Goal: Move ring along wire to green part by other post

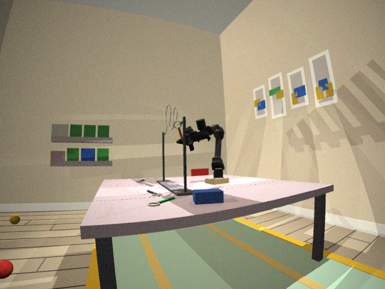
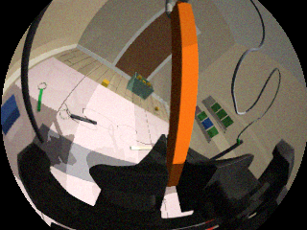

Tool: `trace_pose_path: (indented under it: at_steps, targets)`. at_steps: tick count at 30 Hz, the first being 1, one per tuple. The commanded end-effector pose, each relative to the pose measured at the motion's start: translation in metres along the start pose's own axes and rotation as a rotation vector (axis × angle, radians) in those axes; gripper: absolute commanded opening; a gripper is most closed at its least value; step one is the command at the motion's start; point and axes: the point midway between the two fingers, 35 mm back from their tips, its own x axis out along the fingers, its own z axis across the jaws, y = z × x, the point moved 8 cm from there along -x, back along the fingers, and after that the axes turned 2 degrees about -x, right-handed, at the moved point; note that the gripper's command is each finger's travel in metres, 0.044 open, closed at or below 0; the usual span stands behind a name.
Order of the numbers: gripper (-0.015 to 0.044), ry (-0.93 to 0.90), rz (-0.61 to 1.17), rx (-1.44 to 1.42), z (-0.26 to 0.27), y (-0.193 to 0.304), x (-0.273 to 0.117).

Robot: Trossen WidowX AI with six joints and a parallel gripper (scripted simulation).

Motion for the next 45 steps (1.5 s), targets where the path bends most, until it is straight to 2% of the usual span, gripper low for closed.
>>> trace_pose_path:
  at_steps: [1, 22, 45]
  targets:
    - [-0.0150, -0.037, 0.006, 0.085, 0.010, -0.005, -0.002]
    - [-0.0150, -0.224, 0.051, 0.487, 0.062, -0.027, -0.018]
    - [-0.0150, -0.287, 0.065, 0.623, 0.087, -0.049, -0.032]
